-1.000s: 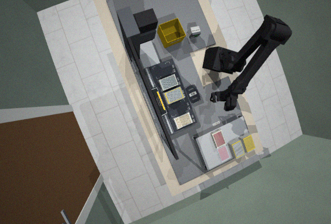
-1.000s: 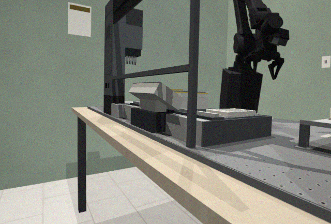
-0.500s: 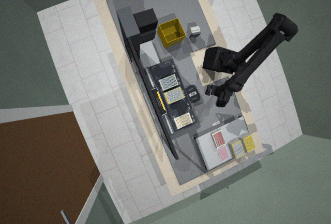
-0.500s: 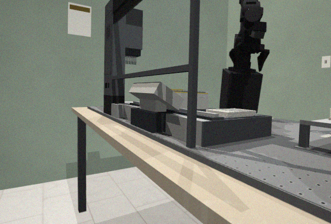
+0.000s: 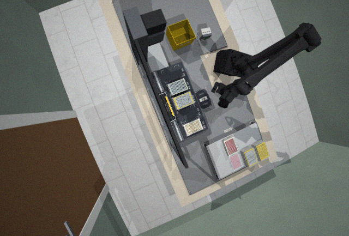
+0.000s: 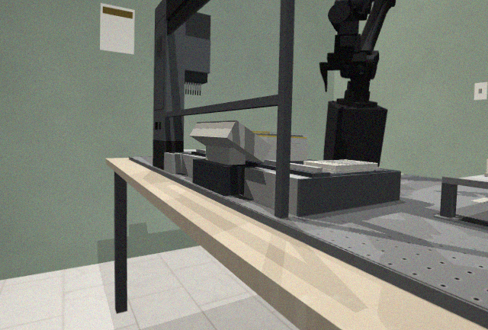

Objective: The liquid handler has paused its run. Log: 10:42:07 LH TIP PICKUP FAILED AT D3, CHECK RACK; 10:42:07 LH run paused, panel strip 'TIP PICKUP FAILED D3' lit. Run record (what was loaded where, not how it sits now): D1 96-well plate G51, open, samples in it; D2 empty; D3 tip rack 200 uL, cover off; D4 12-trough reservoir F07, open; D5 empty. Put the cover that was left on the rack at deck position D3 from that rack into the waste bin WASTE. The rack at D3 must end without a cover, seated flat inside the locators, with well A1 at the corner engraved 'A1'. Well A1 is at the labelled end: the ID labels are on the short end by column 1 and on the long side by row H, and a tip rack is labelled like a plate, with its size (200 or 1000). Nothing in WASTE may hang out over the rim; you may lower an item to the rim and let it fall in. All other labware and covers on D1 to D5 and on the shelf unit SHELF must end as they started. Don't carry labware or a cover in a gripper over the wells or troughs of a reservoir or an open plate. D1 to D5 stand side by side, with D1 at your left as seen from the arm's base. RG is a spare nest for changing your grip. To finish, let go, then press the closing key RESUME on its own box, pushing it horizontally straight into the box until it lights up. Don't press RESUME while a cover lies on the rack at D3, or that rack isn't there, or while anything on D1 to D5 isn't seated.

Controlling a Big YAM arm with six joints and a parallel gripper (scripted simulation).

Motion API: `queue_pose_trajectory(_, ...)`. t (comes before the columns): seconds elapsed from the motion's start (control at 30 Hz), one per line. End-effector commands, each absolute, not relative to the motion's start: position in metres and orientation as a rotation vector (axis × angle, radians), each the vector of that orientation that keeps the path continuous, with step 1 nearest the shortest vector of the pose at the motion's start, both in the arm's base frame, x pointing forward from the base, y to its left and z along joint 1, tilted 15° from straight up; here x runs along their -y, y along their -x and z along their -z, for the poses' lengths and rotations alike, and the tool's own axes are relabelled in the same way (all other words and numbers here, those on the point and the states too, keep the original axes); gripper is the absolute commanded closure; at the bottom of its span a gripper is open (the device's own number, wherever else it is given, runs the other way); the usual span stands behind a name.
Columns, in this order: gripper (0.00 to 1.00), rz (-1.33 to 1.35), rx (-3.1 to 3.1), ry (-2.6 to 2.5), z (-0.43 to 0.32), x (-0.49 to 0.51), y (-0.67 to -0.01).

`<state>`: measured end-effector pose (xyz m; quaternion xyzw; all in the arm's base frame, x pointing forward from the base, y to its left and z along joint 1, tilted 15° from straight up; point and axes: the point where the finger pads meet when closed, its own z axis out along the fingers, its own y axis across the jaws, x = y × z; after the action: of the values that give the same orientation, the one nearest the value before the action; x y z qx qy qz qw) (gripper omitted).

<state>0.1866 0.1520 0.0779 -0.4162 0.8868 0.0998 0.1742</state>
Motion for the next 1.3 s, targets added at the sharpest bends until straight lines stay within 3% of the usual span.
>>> queue_pose_trajectory(0.0, 0.0, -0.285, -2.514, 1.138, -0.109, -0.148, -0.21)
queue_pose_trajectory(1.27, 0.0, -0.34, -2.924, 0.336, -0.123, -0.121, -0.231)
